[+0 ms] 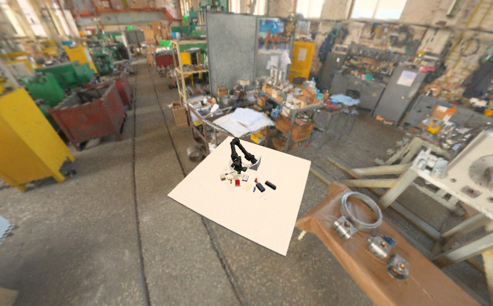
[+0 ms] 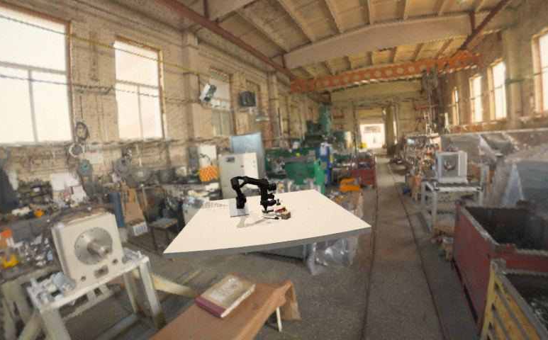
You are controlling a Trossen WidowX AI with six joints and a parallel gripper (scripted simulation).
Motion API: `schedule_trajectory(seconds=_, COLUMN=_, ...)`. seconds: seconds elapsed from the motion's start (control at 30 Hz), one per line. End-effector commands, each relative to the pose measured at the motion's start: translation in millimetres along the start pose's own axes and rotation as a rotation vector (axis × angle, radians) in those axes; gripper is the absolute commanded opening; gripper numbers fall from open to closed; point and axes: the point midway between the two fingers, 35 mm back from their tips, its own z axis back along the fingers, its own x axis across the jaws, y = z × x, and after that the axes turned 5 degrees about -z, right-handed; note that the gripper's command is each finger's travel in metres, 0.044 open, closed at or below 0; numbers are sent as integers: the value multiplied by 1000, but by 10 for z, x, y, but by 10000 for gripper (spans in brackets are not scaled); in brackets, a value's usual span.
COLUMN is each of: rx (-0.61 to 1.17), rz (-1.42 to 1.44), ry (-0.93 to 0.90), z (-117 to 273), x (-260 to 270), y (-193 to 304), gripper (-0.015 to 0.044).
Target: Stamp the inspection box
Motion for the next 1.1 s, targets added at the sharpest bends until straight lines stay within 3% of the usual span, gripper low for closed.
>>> schedule_trajectory(seconds=0.0, rx=-1, rz=-5, ry=-5, z=28, x=4, y=-11, gripper=0)
schedule_trajectory(seconds=1.07, rx=-1, rz=-4, ry=-7, z=181, x=8, y=-14, gripper=0)
